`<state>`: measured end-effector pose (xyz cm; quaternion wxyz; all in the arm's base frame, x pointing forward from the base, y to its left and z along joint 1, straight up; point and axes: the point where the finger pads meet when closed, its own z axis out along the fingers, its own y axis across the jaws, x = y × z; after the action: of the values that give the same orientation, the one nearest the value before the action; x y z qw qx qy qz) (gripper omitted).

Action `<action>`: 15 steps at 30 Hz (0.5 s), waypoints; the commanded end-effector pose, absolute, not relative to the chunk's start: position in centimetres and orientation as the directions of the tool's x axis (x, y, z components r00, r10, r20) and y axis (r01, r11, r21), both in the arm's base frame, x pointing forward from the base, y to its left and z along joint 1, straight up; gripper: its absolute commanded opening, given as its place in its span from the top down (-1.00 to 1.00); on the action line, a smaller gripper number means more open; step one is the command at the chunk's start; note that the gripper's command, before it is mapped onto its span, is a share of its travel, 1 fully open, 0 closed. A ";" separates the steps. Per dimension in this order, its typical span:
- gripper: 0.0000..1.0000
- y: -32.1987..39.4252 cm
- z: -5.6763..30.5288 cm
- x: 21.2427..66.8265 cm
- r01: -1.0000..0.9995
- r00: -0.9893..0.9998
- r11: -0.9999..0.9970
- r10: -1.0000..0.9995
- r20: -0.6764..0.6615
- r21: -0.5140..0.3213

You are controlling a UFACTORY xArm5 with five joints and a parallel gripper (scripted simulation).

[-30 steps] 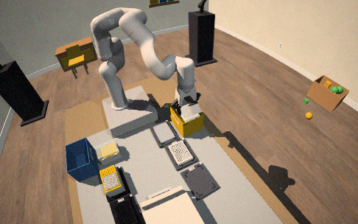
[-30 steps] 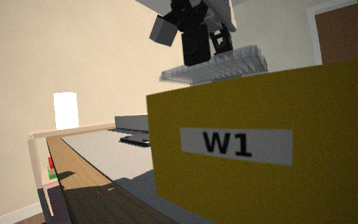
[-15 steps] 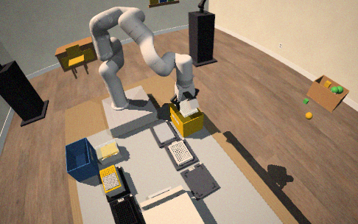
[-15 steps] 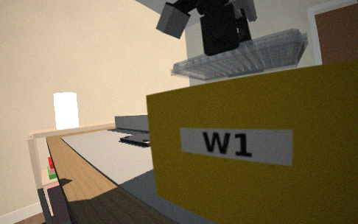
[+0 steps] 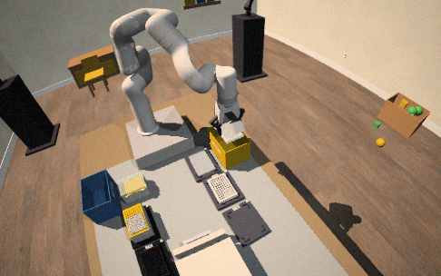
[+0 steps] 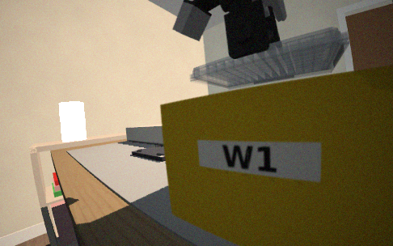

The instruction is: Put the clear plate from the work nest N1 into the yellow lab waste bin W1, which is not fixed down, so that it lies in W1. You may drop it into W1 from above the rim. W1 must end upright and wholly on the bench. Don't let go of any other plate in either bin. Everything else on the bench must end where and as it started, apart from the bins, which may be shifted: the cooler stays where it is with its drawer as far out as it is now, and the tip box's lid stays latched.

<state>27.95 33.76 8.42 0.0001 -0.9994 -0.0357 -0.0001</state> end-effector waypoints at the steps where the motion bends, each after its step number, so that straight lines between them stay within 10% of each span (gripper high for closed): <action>1: 1.00 33.9 8.6 28.0 0.072 0.997 -0.997 0.072 0.003 -0.003; 5: 1.00 33.9 8.6 28.0 0.072 0.997 -0.997 0.072 0.003 -0.003; 6: -1.00 33.9 8.6 28.0 0.072 0.997 -0.997 0.072 0.003 -0.003; 15: -1.00 33.9 8.6 28.0 0.072 0.997 -0.997 0.072 0.003 -0.003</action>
<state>27.95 33.78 8.43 0.0002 -0.9994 -0.0358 -0.0002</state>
